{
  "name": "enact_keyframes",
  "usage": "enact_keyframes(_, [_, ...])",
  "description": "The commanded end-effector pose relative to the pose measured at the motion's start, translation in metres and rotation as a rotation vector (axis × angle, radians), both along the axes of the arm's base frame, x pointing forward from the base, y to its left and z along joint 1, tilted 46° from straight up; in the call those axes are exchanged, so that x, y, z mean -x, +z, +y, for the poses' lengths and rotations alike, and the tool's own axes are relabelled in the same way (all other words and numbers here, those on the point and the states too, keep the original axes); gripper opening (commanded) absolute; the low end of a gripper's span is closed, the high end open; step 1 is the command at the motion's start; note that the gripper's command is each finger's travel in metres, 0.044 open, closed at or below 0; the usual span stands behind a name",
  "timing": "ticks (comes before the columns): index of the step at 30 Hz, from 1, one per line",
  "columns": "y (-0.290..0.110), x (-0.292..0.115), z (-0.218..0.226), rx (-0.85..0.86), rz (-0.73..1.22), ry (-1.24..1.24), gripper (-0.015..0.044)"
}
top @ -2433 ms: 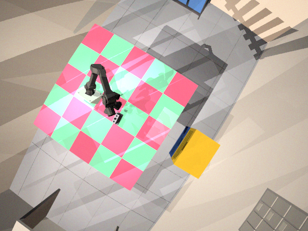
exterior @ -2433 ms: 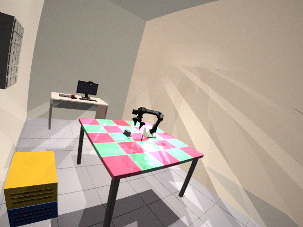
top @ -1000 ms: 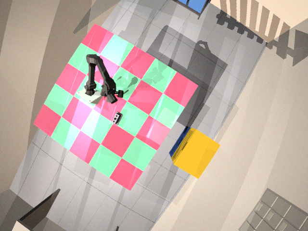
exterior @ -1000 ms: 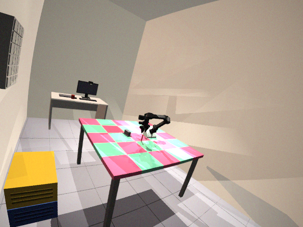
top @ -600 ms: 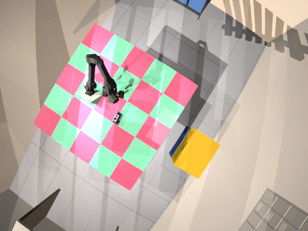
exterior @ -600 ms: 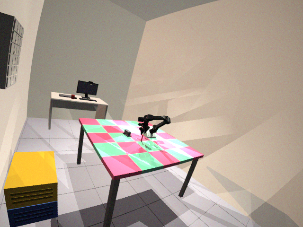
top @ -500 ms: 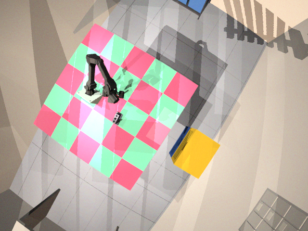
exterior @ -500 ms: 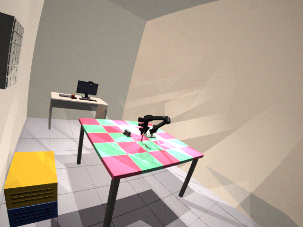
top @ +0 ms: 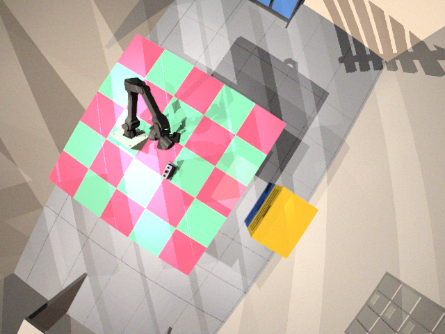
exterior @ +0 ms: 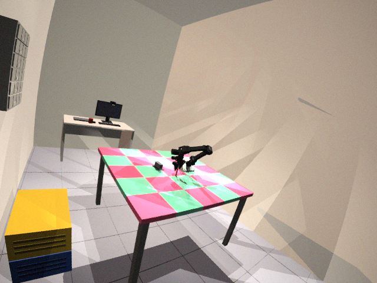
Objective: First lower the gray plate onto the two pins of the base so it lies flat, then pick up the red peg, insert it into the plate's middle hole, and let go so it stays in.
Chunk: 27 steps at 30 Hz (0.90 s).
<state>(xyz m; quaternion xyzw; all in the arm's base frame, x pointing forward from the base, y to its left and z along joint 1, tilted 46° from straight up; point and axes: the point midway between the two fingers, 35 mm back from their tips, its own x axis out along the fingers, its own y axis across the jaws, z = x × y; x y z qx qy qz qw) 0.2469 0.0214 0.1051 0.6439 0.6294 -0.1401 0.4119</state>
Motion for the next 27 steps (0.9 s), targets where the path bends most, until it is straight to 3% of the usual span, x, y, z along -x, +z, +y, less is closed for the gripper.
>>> enact_keyframes(1, [-0.005, -0.001, 0.006, -0.006, 0.003, -0.004, 0.044])
enact_keyframes(11, [-0.014, -0.002, 0.016, -0.009, 0.002, -0.004, 0.044])
enact_keyframes(27, [-0.014, -0.002, 0.016, -0.009, 0.002, -0.004, 0.002])
